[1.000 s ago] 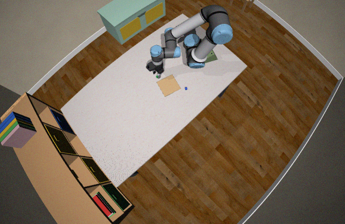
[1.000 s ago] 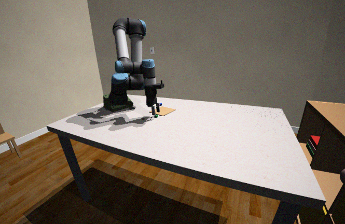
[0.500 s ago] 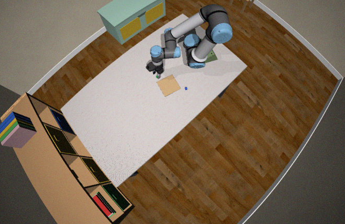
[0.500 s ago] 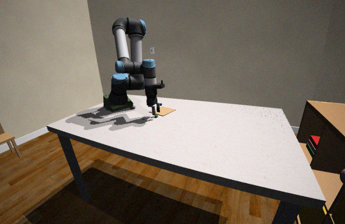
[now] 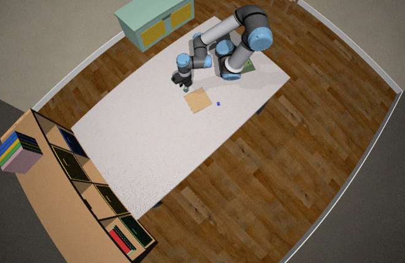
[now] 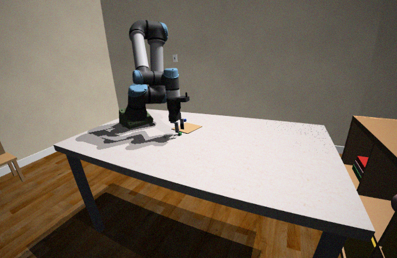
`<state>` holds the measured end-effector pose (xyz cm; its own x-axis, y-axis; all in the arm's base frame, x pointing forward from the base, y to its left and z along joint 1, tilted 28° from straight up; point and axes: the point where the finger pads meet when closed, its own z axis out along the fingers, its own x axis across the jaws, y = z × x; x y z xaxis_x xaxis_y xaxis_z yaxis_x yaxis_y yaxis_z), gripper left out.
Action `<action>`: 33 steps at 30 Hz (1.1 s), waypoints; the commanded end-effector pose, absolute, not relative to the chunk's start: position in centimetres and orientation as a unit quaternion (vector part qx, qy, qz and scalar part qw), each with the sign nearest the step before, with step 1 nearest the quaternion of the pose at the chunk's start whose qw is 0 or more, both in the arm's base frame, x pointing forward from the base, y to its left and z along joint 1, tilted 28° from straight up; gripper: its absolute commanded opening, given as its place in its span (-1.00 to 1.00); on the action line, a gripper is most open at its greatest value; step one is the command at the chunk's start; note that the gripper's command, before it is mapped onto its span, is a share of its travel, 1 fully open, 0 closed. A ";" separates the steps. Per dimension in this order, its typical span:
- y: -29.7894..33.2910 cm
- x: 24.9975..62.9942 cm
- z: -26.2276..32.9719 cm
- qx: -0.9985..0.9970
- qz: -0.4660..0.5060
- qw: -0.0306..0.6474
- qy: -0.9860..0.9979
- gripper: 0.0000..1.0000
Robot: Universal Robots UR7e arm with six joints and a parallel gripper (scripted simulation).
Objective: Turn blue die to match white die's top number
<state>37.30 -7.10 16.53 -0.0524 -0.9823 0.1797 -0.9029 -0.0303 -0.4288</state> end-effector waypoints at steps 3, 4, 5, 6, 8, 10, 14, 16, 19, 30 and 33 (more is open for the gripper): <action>-7.1 37.4 16.6 -0.683 -0.222 0.089 0.690 1.00; -7.1 37.4 16.6 -0.683 -0.222 0.089 0.690 1.00; -7.1 37.4 16.6 -0.683 -0.222 0.089 0.690 1.00; -7.1 37.4 16.6 -0.683 -0.222 0.089 0.690 1.00; -7.1 37.4 16.6 -0.683 -0.222 0.089 0.690 1.00; -7.1 37.4 16.6 -0.683 -0.222 0.089 0.690 1.00; -7.1 37.4 16.6 -0.683 -0.222 0.089 0.690 1.00; -7.1 37.4 16.6 -0.683 -0.222 0.089 0.690 1.00; -7.1 37.4 16.6 -0.683 -0.222 0.089 0.690 1.00; -6.6 37.2 16.4 -0.683 -0.222 0.089 0.690 1.00; -6.3 37.1 16.3 -0.683 -0.222 0.089 0.690 1.00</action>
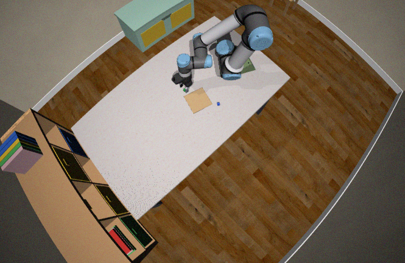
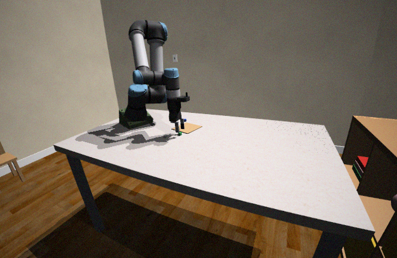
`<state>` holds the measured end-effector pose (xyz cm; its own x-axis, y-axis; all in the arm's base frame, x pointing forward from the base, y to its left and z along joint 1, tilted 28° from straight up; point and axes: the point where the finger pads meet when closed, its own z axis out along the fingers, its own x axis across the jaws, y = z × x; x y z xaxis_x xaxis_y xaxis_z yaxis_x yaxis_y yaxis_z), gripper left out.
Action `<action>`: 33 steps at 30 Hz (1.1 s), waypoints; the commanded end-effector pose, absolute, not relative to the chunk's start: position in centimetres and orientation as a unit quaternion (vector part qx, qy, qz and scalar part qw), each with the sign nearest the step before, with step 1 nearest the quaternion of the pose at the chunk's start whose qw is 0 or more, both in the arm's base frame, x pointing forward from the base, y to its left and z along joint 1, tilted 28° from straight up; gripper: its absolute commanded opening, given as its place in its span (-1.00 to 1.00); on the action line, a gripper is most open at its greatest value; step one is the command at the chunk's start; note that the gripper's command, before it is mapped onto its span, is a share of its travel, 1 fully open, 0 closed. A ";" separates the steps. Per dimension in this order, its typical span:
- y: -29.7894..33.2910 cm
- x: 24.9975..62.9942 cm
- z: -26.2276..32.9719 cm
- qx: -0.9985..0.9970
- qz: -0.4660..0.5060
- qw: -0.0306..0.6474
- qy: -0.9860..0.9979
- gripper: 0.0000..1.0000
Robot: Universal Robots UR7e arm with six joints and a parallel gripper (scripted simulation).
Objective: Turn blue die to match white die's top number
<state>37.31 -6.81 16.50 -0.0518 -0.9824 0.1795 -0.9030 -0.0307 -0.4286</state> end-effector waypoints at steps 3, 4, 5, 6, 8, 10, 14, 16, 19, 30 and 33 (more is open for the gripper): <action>-5.8 37.0 16.2 -0.683 -0.222 0.089 0.690 1.00; -5.8 37.0 16.2 -0.683 -0.222 0.089 0.690 1.00; -5.8 37.0 16.2 -0.683 -0.222 0.089 0.690 1.00; -5.7 36.9 16.1 -0.683 -0.222 0.089 0.690 1.00; -5.4 36.8 16.0 -0.683 -0.222 0.089 0.690 1.00; -5.0 36.7 15.8 -0.683 -0.222 0.089 0.690 1.00; -4.1 36.4 15.5 -0.683 -0.222 0.089 0.690 1.00; -3.7 36.3 15.4 -0.683 -0.222 0.089 0.690 1.00; -3.0 36.0 15.1 -0.683 -0.222 0.089 0.690 1.00; -0.5 35.2 14.2 -0.683 -0.222 0.089 0.690 1.00; 0.3 35.0 13.9 -0.683 -0.222 0.089 0.690 1.00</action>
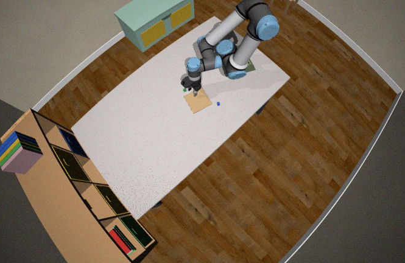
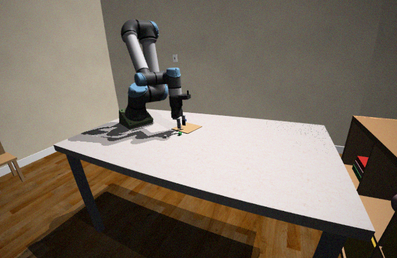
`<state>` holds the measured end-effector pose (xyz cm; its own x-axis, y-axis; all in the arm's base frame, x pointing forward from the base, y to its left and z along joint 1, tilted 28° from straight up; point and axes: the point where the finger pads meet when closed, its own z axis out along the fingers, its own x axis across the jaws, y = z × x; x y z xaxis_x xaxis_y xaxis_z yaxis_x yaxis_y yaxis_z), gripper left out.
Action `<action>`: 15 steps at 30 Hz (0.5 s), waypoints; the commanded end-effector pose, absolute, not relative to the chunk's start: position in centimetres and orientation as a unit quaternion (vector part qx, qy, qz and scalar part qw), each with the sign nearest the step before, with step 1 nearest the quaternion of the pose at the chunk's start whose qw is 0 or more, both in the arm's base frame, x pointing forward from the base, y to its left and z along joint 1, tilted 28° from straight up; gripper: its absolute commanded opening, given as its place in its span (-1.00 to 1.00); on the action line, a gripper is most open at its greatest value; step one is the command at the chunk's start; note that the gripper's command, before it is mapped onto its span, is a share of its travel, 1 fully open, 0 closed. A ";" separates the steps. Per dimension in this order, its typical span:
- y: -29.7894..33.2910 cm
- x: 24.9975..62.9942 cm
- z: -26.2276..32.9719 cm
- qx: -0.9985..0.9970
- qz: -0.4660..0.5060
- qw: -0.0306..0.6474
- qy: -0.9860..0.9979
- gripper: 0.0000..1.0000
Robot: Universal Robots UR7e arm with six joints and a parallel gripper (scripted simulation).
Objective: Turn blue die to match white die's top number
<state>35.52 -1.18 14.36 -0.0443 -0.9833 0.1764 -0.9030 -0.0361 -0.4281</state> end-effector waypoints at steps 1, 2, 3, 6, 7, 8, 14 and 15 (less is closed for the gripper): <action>0.6 34.9 13.8 -0.683 -0.222 0.089 0.690 1.00; 0.9 34.8 13.7 -0.683 -0.222 0.089 0.690 1.00; 1.2 34.7 13.6 -0.683 -0.222 0.089 0.690 1.00; 1.4 34.6 13.5 -0.683 -0.222 0.089 0.690 1.00; 1.7 34.5 13.4 -0.683 -0.222 0.089 0.690 1.00; 2.0 34.4 13.3 -0.683 -0.222 0.089 0.690 1.00; 3.7 33.8 12.6 -0.683 -0.222 0.089 0.690 1.00; 4.0 33.7 12.5 -0.683 -0.222 0.089 0.690 1.00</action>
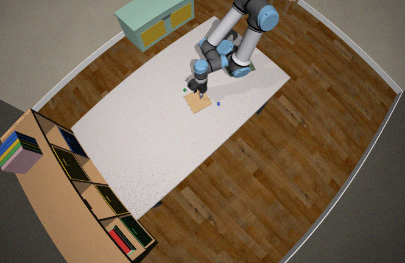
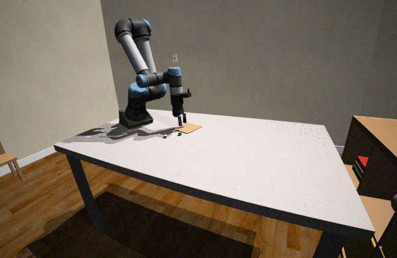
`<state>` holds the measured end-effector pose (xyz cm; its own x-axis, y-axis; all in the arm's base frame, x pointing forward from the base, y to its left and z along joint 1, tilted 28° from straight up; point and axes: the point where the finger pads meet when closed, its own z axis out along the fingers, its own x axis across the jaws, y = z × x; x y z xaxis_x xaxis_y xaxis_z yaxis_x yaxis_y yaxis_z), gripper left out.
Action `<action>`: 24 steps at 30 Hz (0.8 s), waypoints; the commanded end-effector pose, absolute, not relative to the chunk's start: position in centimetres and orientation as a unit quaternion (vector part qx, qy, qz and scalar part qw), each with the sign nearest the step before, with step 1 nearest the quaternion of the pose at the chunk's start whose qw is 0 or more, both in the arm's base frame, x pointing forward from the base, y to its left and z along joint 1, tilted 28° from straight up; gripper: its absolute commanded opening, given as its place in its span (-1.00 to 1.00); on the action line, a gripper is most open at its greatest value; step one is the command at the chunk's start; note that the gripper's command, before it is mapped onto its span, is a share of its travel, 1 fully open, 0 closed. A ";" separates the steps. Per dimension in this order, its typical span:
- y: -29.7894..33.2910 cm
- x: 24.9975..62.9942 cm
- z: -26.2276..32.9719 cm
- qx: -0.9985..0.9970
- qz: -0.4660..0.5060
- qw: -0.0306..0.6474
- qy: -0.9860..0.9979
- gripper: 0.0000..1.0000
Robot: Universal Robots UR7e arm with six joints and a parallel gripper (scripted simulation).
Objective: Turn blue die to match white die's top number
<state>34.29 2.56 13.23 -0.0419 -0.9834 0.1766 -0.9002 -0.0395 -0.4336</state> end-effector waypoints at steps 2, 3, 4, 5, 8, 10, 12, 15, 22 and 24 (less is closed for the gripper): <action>4.6 33.5 12.3 -0.683 -0.222 0.089 0.690 1.00; 4.9 33.4 12.2 -0.683 -0.222 0.089 0.690 1.00; 5.2 33.4 12.1 -0.683 -0.222 0.089 0.690 1.00; 5.4 33.3 12.0 -0.683 -0.222 0.089 0.690 1.00; 5.7 33.2 11.9 -0.683 -0.222 0.089 0.690 1.00; 6.3 33.0 11.7 -0.683 -0.222 0.089 0.690 1.00; 6.8 32.8 11.5 -0.683 -0.222 0.089 0.690 1.00; 7.6 32.5 11.2 -0.683 -0.222 0.089 0.690 1.00; 9.4 32.0 10.5 -0.683 -0.222 0.089 0.690 1.00; 9.6 31.9 10.5 -0.683 -0.222 0.089 0.690 1.00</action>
<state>32.23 8.64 10.95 -0.0367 -0.9841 0.1736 -0.9020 -0.0421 -0.4297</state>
